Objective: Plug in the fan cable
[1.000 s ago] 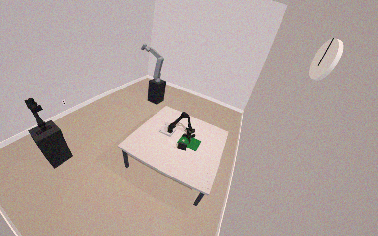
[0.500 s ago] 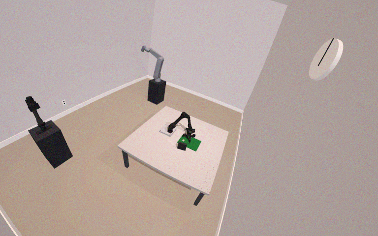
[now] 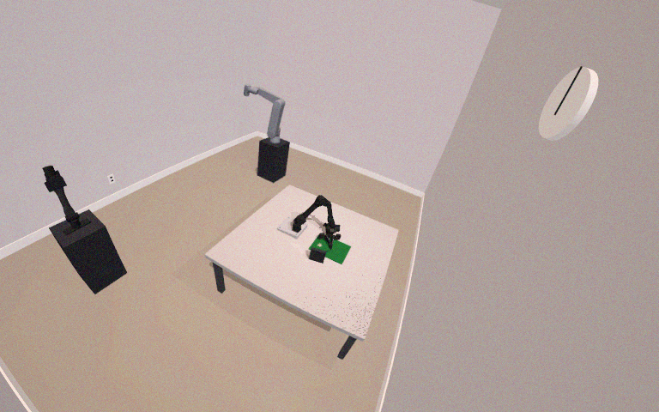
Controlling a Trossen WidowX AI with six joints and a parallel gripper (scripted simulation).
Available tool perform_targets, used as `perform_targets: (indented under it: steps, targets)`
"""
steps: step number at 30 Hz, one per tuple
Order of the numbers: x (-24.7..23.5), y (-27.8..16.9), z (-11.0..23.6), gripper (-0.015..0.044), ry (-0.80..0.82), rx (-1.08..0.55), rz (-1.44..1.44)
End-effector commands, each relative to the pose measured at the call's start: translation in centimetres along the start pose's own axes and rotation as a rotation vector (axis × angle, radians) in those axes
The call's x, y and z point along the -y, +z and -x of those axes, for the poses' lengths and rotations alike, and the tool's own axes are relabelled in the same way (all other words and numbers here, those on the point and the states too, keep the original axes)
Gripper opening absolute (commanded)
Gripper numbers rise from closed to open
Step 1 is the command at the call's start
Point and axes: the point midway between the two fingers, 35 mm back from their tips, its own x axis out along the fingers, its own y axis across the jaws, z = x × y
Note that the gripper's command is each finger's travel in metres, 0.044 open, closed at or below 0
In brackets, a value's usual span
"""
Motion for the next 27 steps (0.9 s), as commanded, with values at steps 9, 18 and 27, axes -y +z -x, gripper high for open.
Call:
perform_targets:
  steps: [9, 18, 27]
  targets:
    - [0.00, 0.00, 0.00, 0.0140, 0.000, 0.000, 0.000]
    - [0.00, 0.00, 0.00, 0.0140, 0.000, 0.000, 0.000]
    - [0.00, 0.00, 0.00, 0.0140, 0.000, 0.000, 0.000]
